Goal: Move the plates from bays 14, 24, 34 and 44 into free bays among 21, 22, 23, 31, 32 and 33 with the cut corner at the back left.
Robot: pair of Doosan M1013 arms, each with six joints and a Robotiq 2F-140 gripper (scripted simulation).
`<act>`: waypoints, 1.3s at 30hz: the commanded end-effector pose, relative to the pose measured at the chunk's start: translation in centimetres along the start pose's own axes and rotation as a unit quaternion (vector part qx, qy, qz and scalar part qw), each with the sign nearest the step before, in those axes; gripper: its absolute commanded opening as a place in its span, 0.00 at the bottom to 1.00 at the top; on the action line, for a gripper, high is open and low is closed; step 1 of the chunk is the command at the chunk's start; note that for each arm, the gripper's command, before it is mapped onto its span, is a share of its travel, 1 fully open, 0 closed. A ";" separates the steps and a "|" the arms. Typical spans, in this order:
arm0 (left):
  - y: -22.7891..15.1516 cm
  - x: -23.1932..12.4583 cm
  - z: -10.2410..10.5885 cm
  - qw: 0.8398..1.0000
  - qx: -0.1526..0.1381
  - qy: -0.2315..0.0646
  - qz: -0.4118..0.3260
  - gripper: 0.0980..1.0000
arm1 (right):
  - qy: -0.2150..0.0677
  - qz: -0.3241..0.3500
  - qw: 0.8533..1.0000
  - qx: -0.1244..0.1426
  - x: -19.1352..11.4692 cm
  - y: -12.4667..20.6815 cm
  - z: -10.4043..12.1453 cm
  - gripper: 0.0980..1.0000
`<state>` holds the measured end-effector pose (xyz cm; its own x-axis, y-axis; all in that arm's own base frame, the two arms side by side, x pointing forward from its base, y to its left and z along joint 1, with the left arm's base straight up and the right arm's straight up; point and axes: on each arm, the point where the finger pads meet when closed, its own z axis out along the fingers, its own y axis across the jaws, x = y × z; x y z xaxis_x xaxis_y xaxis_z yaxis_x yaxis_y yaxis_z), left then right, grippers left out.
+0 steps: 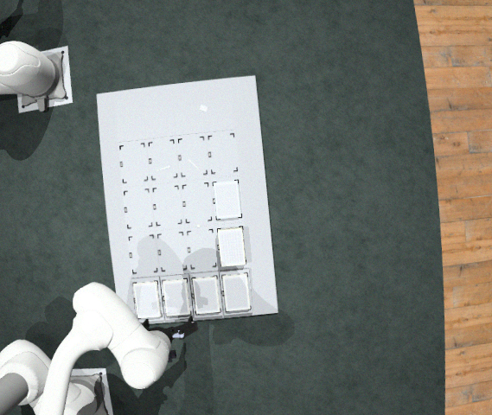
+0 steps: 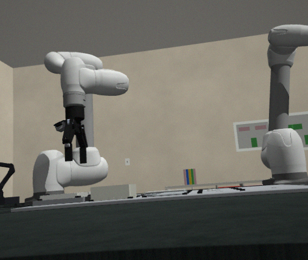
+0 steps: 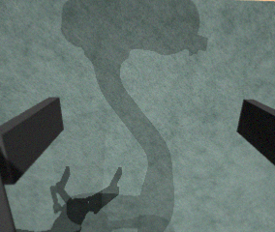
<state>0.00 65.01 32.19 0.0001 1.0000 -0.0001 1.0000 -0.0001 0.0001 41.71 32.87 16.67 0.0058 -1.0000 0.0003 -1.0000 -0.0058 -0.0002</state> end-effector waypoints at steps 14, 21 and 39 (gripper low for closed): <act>0.0 0.0 -0.1 1.000 0.000 0.001 0.000 1.00 | 0.000 0.000 1.000 0.000 0.0 0.0 -0.1 1.00; 0.0 0.0 -0.1 1.000 0.000 0.001 0.000 1.00 | 0.000 0.000 1.000 0.000 0.0 0.0 -0.1 1.00; 0.0 0.0 -0.1 1.000 0.000 0.001 0.000 1.00 | -0.001 0.000 1.000 0.000 -3.6 0.0 0.3 1.00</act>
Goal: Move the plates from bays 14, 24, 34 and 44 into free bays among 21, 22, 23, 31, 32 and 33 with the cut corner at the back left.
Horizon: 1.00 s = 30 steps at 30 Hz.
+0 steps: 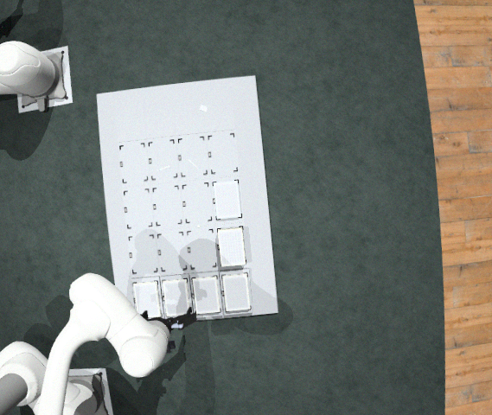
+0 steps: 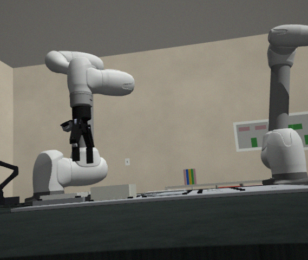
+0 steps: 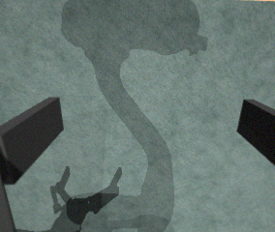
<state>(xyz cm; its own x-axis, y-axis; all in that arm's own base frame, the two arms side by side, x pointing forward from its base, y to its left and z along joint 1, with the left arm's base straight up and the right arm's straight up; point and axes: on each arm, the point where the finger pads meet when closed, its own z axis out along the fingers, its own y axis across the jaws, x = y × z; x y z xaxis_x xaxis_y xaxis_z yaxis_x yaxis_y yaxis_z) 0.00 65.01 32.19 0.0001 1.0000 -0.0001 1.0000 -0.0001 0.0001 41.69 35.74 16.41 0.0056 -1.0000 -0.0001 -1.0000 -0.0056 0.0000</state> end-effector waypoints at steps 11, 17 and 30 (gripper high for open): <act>0.0 0.0 -0.1 1.000 0.000 0.001 0.000 1.00 | 0.000 0.000 1.000 0.000 -5.1 0.0 0.4 1.00; 0.0 0.0 -0.1 1.000 0.000 0.001 0.000 1.00 | 0.000 0.000 1.000 0.000 -6.7 0.0 0.5 1.00; 0.0 0.0 -0.1 1.000 0.000 0.001 0.000 1.00 | 0.000 0.000 1.000 0.000 -11.5 0.0 0.9 1.00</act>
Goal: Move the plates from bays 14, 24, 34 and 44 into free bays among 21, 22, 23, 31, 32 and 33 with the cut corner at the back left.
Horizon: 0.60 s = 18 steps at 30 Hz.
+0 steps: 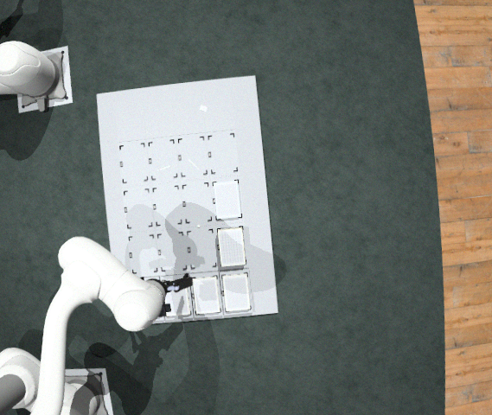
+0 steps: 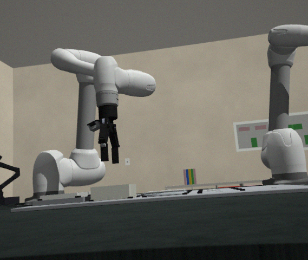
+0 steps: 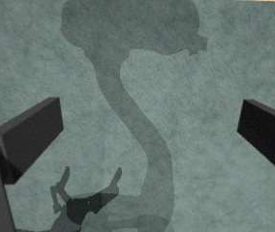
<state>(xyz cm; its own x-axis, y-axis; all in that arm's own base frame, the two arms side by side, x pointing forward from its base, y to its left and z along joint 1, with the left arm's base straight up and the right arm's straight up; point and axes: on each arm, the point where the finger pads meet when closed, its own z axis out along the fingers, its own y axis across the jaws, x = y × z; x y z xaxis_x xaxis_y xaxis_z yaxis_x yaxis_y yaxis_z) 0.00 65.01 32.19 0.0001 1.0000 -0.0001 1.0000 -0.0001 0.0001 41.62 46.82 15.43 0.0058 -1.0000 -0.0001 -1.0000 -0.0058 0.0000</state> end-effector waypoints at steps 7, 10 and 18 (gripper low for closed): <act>0.0 0.0 -0.1 1.000 0.000 0.001 0.000 1.00 | 0.000 0.000 1.000 0.000 -2.5 0.0 0.1 1.00; 0.0 0.0 -0.1 1.000 0.000 0.001 0.000 1.00 | 0.000 0.000 1.000 0.000 -2.5 0.0 0.1 1.00; 0.0 0.0 -0.1 1.000 0.000 0.001 0.000 1.00 | -0.001 0.000 1.000 0.000 -2.5 0.0 0.1 1.00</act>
